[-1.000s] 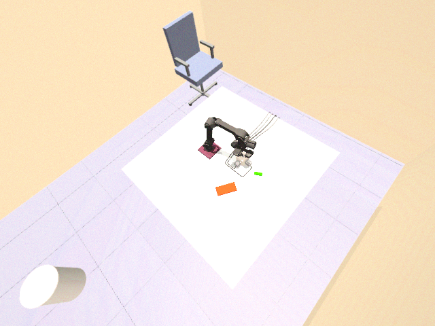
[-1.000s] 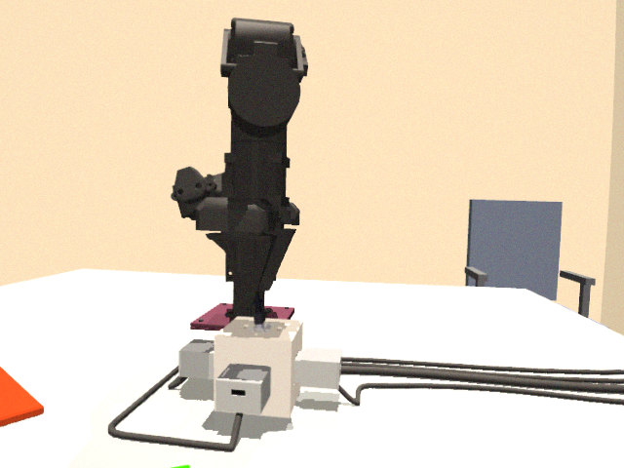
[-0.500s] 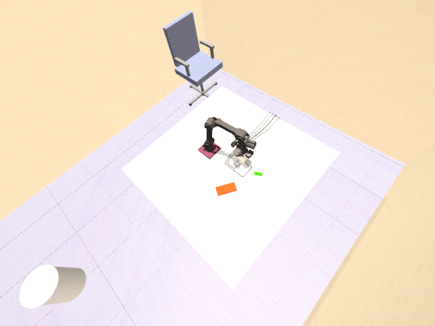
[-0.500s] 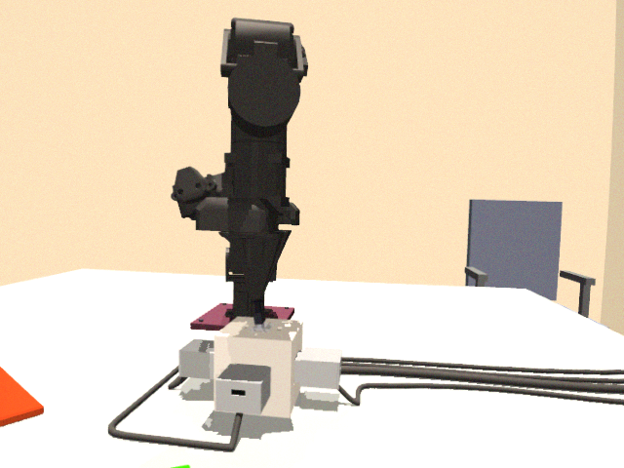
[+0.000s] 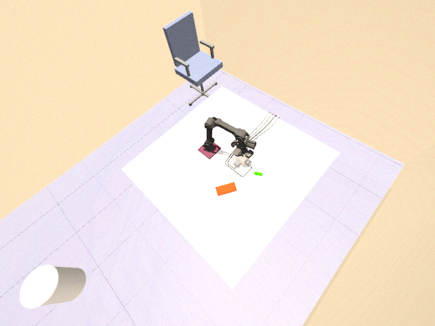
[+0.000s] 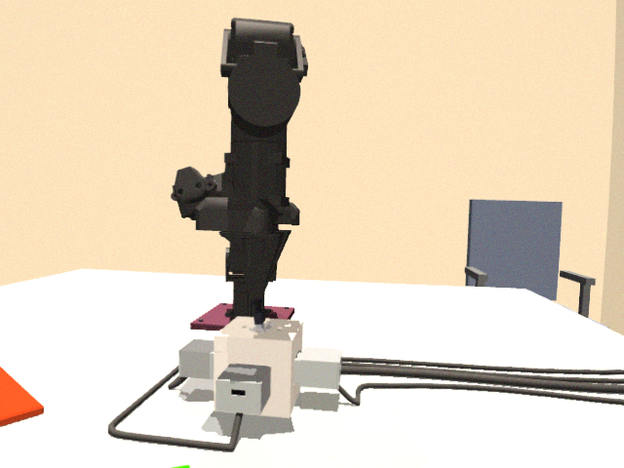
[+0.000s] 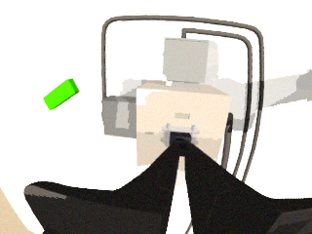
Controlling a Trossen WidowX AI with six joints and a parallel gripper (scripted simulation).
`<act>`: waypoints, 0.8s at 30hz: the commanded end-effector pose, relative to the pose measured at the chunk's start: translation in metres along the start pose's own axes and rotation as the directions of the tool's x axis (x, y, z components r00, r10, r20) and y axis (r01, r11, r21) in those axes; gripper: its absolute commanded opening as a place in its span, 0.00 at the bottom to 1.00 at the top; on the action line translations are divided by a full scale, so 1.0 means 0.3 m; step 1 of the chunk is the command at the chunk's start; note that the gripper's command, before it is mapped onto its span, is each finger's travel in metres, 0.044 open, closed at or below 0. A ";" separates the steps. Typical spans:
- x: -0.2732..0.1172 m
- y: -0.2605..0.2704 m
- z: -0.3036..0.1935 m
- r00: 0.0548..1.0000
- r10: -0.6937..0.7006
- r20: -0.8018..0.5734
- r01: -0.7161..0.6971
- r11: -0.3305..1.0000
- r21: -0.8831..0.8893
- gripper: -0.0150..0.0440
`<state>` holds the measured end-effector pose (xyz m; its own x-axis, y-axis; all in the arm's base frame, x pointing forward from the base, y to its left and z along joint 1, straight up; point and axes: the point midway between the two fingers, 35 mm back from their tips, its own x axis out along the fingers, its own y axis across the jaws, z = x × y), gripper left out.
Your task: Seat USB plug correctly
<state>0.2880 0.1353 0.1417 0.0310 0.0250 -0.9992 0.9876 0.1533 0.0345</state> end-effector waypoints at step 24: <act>-0.052 0.000 0.000 1.000 0.000 0.000 0.000 1.000 0.000 0.25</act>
<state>0.2860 0.1344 0.1526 0.0228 0.0212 -0.9995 0.9878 0.1533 0.0258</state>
